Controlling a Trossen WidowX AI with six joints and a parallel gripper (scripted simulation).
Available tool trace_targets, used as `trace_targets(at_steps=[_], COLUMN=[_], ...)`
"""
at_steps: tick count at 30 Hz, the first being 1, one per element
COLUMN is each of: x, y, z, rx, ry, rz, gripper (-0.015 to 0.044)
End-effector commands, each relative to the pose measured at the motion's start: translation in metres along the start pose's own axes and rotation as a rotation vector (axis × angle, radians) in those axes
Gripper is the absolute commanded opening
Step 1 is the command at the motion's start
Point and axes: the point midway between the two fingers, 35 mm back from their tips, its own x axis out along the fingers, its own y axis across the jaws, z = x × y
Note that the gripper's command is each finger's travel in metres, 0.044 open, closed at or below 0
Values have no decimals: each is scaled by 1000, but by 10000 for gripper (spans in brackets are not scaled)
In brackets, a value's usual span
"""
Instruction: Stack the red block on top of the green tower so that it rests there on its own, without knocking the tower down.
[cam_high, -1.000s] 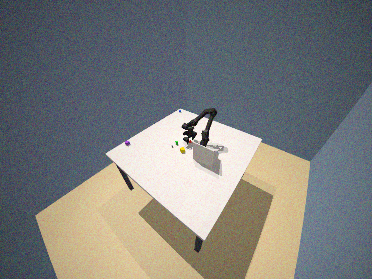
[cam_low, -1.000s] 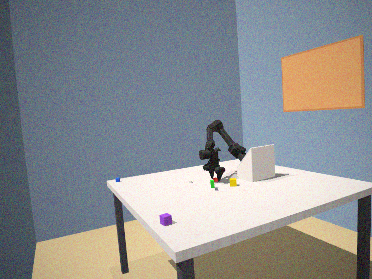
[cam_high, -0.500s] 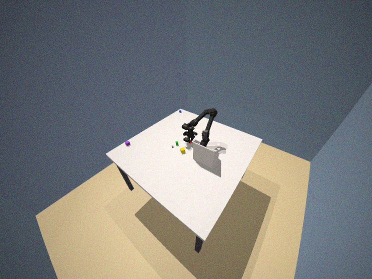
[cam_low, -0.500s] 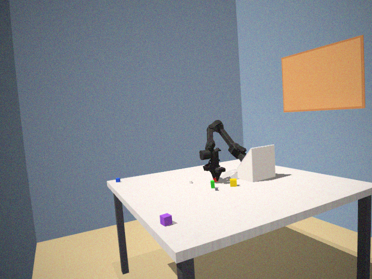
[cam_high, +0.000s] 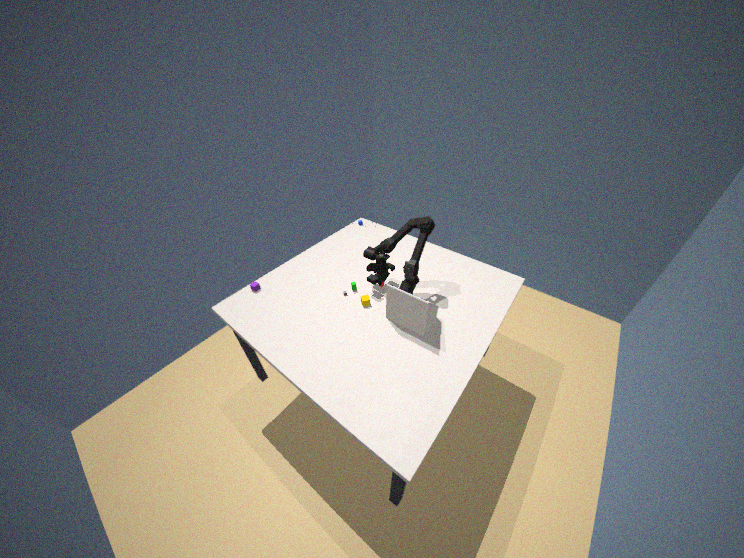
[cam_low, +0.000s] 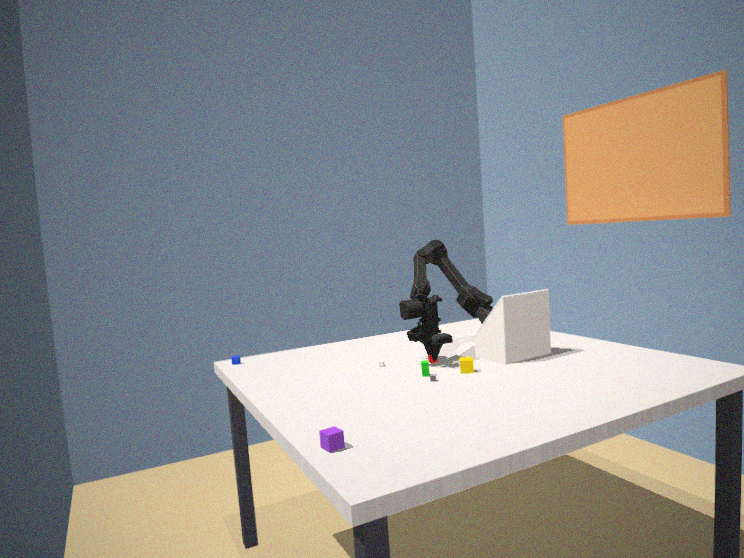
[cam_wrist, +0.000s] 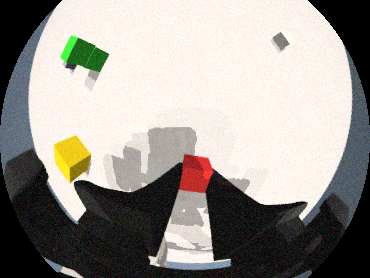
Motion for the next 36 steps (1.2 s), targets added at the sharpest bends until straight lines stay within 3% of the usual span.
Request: trace_targets(at_steps=[1,24,36], x=[-11,-114,-119], y=[0,0,6], z=[4,3,10], rx=[10,9,9], ry=[-11,-10,-10], rz=[-1,3,3], gripper=[0,0,0])
